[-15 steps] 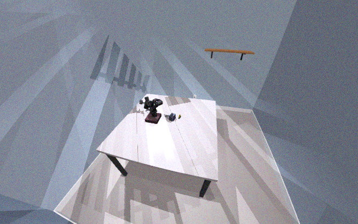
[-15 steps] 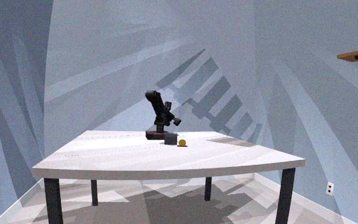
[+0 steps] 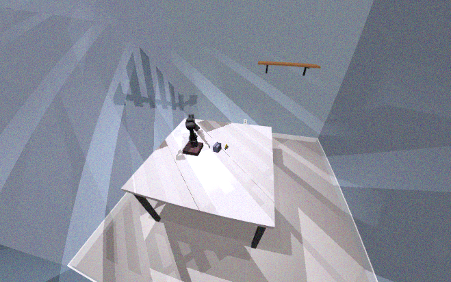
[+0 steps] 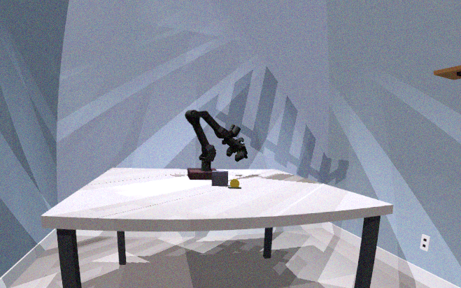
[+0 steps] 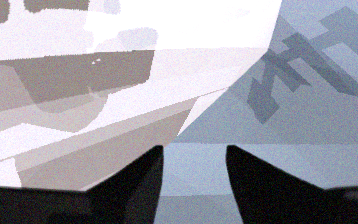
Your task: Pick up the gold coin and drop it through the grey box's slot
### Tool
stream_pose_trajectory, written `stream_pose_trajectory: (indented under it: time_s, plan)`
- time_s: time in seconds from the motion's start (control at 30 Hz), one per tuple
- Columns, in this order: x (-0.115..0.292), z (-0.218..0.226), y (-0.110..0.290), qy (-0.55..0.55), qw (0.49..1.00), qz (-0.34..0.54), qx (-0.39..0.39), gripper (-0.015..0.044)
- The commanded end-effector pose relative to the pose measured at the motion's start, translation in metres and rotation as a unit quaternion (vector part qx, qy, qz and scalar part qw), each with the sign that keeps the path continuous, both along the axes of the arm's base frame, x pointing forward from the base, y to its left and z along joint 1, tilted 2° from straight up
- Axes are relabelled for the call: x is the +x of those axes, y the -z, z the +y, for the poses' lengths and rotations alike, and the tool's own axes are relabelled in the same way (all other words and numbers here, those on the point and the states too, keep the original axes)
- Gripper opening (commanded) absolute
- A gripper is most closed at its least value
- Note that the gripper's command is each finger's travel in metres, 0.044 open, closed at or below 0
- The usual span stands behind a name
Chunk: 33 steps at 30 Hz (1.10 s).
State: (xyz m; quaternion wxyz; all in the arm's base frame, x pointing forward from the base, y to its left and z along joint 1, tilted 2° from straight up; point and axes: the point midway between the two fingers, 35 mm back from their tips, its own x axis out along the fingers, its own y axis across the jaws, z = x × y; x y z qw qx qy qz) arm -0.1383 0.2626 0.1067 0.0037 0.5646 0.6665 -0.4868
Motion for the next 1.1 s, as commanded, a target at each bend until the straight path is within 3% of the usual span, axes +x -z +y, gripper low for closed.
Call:
stream_pose_trajectory:
  time_s: [0.0,0.23,0.47,0.8,1.07]
  plan:
    - [0.040,0.027,-0.002,0.113,0.992,0.029,-0.057,0.0161]
    - [0.142,0.060,-0.005,0.352,0.917,0.105,-0.155,0.0161]
    - [0.256,0.052,-0.007,0.576,0.763,0.195,-0.221,0.0161]
    - [0.400,-0.033,-0.010,0.807,0.426,0.326,-0.249,0.0161]
    - [0.463,-0.139,-0.013,0.878,0.139,0.397,-0.228,0.0161]
